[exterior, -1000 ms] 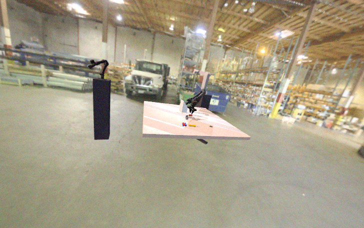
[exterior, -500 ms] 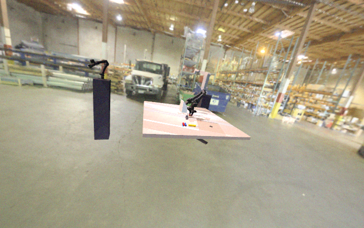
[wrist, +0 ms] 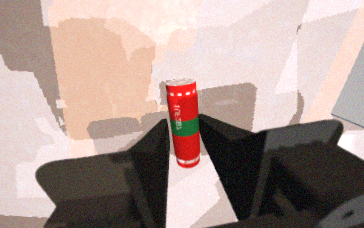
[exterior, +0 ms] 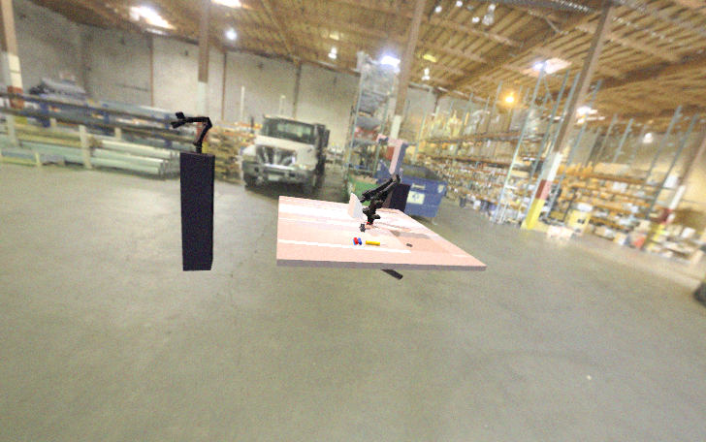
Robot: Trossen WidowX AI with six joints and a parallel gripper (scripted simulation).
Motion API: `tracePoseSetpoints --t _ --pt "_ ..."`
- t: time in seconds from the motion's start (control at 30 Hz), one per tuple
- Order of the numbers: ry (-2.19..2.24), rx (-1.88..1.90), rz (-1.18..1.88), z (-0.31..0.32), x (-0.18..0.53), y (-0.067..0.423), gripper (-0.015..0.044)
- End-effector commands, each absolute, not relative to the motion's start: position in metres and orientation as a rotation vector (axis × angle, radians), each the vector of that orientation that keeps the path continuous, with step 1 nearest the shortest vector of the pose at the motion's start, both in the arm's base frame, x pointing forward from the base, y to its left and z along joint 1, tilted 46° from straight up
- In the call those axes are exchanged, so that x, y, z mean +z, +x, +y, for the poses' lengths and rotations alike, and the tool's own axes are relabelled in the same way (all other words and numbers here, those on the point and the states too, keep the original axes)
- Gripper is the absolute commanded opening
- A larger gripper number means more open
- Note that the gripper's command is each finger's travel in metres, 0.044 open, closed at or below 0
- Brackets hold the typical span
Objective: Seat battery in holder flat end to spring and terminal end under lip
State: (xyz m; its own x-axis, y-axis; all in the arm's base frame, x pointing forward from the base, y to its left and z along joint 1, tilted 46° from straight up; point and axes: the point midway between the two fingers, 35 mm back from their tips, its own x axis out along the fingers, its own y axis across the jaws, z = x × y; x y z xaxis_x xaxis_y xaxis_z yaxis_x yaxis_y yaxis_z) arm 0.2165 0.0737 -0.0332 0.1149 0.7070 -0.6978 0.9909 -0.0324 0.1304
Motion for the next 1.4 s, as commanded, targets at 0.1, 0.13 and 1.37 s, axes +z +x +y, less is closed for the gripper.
tracePoseSetpoints --t 0.1,0.13,1.37 --pt "1.805 -0.615 1.654 0.074 -0.034 0.216 0.0074" --pt "1.805 -0.615 1.654 0.074 -0.034 0.216 0.0068" --pt "1.282 -0.020 1.591 -0.030 -0.023 0.294 0.0064"
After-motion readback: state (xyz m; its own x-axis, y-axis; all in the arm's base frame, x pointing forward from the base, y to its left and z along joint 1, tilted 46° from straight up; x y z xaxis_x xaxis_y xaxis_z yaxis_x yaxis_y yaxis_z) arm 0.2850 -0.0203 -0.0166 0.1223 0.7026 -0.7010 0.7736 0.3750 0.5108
